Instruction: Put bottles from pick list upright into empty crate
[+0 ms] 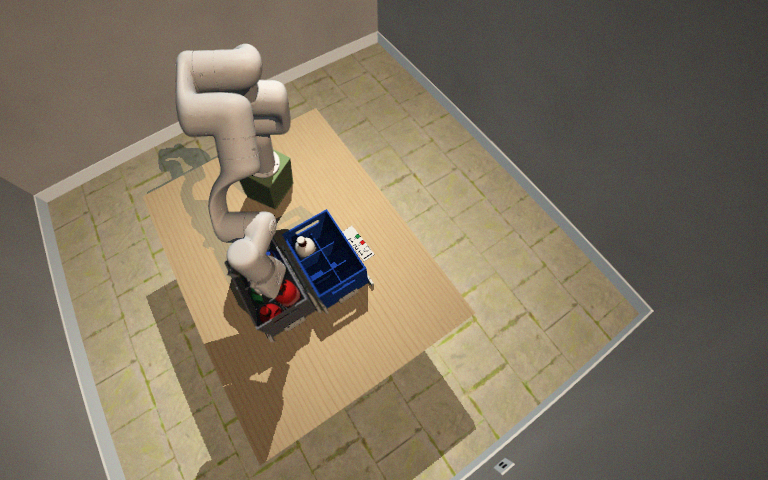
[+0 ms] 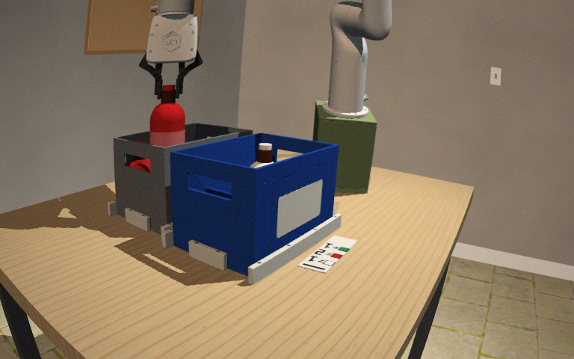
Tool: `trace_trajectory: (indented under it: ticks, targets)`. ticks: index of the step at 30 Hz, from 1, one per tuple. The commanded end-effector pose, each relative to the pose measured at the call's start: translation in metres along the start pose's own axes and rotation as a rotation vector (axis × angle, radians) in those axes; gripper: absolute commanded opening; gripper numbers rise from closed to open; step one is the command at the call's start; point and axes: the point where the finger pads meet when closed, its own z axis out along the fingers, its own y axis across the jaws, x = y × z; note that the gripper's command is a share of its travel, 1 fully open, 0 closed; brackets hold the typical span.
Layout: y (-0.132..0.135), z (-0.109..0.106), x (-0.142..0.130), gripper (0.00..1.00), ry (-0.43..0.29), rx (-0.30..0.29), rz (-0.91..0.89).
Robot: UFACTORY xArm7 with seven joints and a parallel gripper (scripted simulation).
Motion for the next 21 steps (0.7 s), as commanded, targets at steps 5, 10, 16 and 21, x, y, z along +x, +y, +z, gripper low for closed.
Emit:
trace_trajectory:
  ticks: [5, 10, 16, 21]
  targets:
    - [-0.002, -0.012, -0.001, 0.00, -0.002, 0.005, 0.000]
    - [-0.002, -0.020, -0.001, 0.00, -0.002, 0.005, 0.000]
    - [-0.002, -0.030, -0.001, 0.00, -0.002, 0.005, 0.000]
    - [-0.002, -0.035, 0.000, 0.00, -0.002, 0.005, 0.000]
